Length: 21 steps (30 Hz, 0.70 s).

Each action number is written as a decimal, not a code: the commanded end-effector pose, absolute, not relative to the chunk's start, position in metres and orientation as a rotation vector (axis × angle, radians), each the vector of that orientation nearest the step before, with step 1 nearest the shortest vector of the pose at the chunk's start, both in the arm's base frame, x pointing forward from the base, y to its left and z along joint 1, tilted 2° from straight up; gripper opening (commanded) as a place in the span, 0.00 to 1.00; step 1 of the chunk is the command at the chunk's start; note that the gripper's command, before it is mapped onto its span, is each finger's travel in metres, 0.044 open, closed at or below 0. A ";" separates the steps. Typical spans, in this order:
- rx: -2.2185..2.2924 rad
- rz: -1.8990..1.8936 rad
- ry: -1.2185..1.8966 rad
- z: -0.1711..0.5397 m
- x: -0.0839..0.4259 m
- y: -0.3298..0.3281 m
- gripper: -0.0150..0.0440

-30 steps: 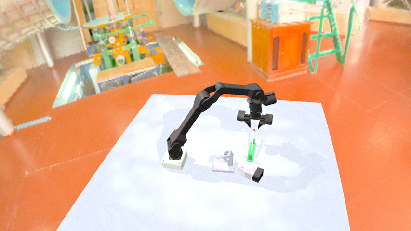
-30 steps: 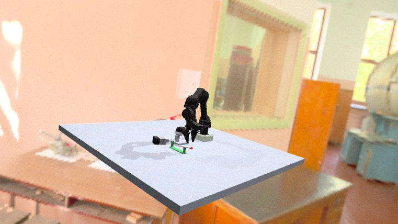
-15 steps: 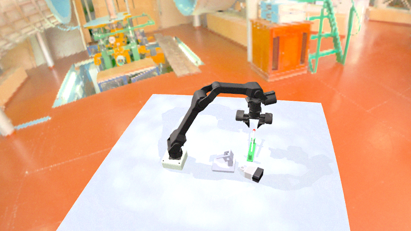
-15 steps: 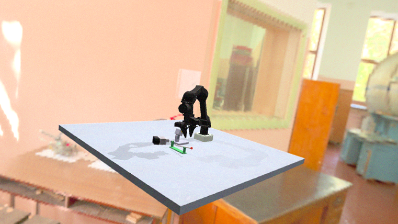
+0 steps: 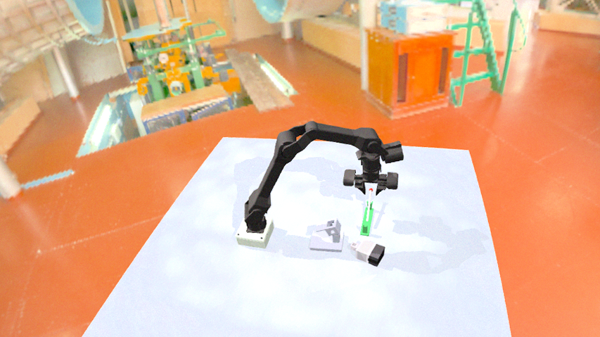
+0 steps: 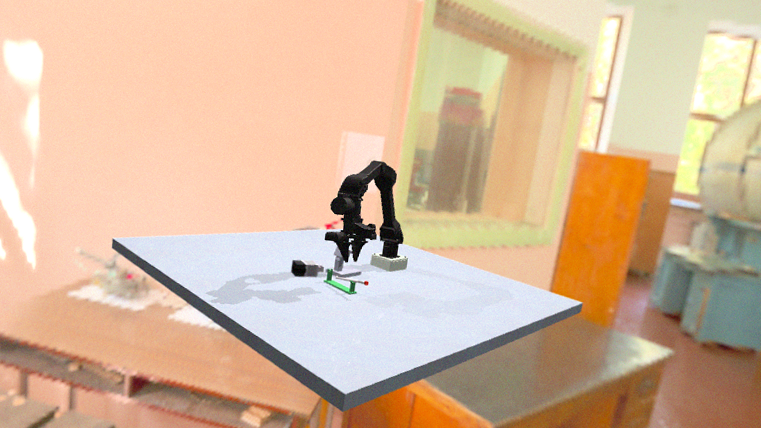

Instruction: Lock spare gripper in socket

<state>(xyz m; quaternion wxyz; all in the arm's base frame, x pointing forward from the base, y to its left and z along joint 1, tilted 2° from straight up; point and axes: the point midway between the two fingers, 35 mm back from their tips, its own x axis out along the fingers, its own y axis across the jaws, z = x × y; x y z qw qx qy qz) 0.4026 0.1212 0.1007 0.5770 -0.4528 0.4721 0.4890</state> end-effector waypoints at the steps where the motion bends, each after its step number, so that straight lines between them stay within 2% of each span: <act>1: -1.056 1.153 1.110 0.076 0.401 0.119 0.56; 21: -1.056 1.153 1.110 0.048 0.404 0.119 0.56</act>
